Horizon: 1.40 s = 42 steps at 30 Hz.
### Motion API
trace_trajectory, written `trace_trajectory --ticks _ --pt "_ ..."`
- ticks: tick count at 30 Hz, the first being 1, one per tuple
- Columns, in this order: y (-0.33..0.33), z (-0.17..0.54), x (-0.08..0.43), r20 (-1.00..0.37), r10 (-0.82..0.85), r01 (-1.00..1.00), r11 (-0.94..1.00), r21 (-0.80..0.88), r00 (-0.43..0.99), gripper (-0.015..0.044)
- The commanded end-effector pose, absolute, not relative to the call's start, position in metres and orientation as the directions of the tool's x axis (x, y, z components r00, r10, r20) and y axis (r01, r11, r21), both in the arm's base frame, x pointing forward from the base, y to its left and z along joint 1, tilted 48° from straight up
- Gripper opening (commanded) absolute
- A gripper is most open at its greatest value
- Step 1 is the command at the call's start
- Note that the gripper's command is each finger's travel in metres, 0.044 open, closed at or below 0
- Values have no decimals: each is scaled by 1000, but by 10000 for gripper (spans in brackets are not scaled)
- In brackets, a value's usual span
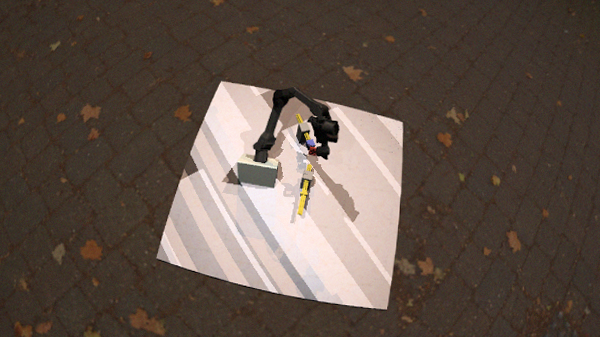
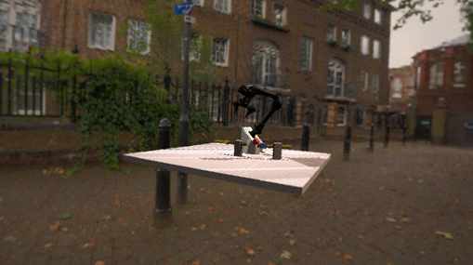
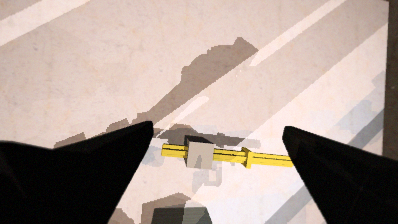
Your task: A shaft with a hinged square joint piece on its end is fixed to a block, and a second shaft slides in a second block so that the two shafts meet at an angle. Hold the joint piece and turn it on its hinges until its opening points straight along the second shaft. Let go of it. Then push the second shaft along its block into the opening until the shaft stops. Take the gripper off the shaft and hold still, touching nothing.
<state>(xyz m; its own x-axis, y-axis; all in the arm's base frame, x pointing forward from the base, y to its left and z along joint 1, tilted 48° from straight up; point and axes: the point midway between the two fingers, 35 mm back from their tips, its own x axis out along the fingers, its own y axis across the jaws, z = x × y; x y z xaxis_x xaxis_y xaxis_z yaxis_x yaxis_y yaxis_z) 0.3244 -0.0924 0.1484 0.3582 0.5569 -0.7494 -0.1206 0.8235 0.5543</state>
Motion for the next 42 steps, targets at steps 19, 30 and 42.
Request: trace_trajectory --ticks 19,30,42 --pt "0 110 271 -675 734 -62 672 738 -68 440" --pt "3 107 271 -675 735 -388 604 696 -68 440" --pt "5 105 271 -675 735 -693 452 562 -69 440"
